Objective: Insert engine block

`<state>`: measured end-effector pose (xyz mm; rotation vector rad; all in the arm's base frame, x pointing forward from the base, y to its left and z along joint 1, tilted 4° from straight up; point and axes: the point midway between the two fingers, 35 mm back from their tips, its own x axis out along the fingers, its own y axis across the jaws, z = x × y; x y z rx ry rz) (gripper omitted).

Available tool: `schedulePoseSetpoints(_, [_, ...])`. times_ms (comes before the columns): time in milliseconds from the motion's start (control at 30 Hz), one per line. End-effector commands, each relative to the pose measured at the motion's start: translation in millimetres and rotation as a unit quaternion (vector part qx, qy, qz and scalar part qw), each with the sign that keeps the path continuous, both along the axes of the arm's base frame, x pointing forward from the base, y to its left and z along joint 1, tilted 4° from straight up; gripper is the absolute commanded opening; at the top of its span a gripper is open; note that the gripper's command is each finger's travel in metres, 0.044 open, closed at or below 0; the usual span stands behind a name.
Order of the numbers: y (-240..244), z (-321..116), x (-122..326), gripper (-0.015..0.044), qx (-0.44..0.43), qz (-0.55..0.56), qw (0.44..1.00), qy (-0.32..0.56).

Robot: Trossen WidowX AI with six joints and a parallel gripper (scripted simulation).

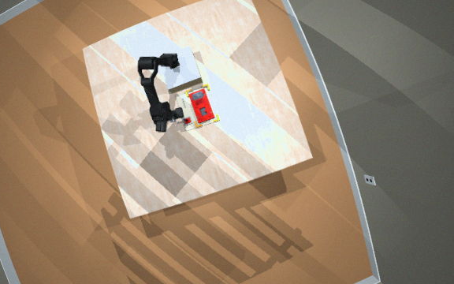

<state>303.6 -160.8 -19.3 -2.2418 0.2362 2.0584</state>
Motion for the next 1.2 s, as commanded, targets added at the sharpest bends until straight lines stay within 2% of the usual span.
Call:
schedulePoseSetpoints(0, [-1, 2, 0, 0.0019, -0.001, -0.002, 1.000, 0.001])
schedulePoseSetpoints(33, [-1, 4, 0, 0.0000, -0.001, -0.002, 1.000, 0.001])
schedulePoseSetpoints(1167, [4, 110, -6, 0.0000, -0.002, -0.002, 1.000, 0.000])
